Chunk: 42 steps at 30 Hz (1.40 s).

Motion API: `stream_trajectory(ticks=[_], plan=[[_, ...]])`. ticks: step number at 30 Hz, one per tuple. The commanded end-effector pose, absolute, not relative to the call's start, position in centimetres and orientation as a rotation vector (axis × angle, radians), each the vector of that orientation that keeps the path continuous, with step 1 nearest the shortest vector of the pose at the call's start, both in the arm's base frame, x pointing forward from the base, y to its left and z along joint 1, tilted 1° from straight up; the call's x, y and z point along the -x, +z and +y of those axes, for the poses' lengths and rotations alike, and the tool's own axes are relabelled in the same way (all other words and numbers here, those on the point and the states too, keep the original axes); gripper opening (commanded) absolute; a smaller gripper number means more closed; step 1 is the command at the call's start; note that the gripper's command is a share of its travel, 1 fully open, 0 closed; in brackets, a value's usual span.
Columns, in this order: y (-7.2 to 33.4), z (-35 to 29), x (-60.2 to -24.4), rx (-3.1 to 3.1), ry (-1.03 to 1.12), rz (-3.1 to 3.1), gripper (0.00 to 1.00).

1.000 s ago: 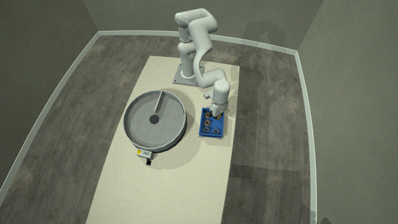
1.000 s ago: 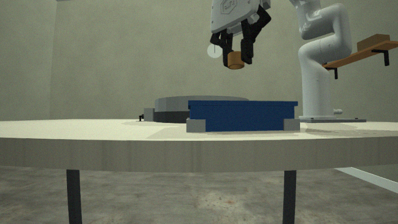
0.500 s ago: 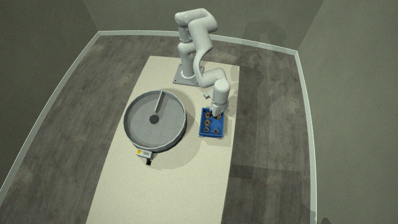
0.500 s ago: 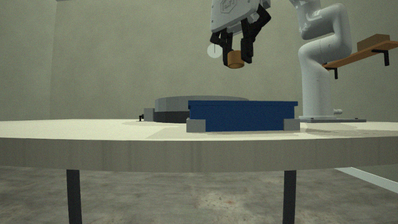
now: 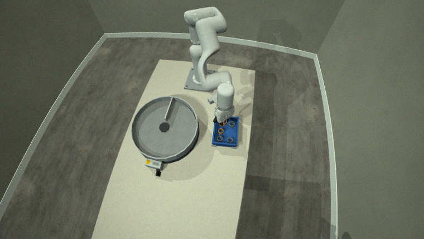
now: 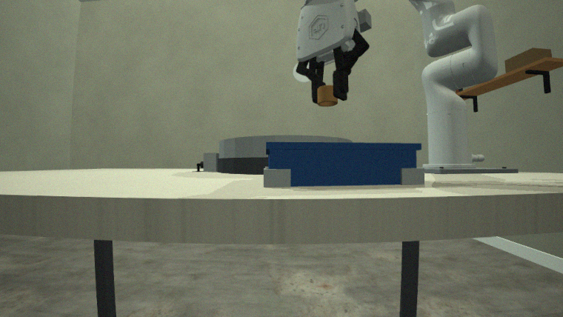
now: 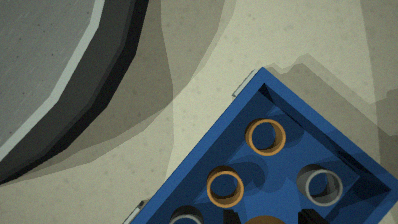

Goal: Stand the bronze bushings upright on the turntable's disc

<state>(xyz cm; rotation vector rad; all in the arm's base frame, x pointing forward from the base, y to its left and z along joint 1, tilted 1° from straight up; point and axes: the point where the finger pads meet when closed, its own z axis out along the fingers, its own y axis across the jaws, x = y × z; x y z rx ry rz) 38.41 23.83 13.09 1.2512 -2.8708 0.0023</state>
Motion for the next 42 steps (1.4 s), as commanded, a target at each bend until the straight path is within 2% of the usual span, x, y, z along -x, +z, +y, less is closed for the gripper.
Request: stream_trajectory(ticks=[1, 13, 15, 23, 30, 42], plan=[[13.4, 20.1, -38.6, -1.257, 0.000, -2.876, 0.00], [13.5, 5.9, -38.7, -1.257, -0.001, -2.876, 0.00], [13.5, 5.9, -38.7, -1.257, -0.001, -2.876, 0.00], [13.6, -0.6, -38.7, -1.257, -0.002, -2.876, 0.00], [13.6, -2.8, -38.7, -1.257, -0.003, -2.876, 0.00], [13.6, -3.0, -38.7, -1.257, -0.003, -2.876, 0.00]])
